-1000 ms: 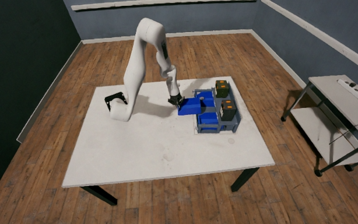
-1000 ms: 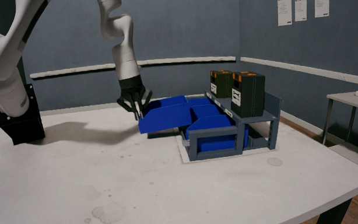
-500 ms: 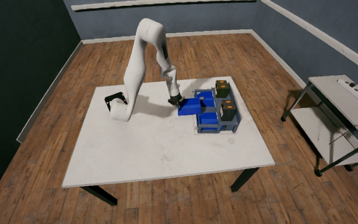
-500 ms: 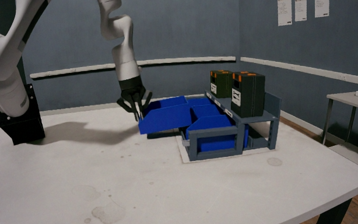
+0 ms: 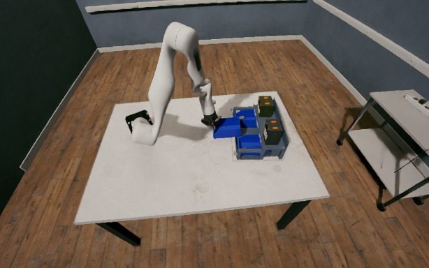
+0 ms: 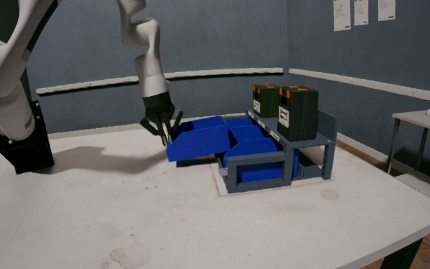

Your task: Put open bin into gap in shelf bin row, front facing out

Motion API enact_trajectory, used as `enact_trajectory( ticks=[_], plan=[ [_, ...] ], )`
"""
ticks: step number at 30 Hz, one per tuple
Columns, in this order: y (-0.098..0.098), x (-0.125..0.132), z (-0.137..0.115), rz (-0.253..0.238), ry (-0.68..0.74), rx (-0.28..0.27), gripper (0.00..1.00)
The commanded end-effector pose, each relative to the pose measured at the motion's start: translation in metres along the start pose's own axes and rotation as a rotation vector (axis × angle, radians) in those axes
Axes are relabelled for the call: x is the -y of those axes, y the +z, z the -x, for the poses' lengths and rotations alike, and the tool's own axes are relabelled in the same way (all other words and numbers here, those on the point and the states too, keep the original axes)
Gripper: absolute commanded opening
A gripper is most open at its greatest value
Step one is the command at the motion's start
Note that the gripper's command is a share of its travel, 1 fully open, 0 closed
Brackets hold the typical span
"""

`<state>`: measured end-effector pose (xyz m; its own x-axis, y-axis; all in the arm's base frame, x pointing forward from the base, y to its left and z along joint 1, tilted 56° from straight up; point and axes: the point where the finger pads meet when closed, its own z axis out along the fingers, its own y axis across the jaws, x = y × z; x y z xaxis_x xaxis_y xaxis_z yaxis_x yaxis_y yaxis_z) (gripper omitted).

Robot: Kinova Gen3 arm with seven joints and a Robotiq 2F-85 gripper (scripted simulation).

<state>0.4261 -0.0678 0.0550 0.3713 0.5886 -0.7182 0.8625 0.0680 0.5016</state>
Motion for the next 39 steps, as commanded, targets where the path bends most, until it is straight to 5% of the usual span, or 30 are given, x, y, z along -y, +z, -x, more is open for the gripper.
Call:
enact_trajectory(
  ticks=[1, 23, 28, 39],
  plan=[
    [-0.001, -0.0008, -0.0009, 0.002, 0.0, -0.002, 0.1],
    [-0.0004, -0.0007, -0.0009, 0.002, 0.0, -0.002, 0.1],
    [0.0, -0.0003, -0.0005, -0.059, 0.0, -0.001, 0.1],
    [0.0, -0.0003, -0.0005, -0.059, 0.0, -0.001, 0.1]
  ],
)
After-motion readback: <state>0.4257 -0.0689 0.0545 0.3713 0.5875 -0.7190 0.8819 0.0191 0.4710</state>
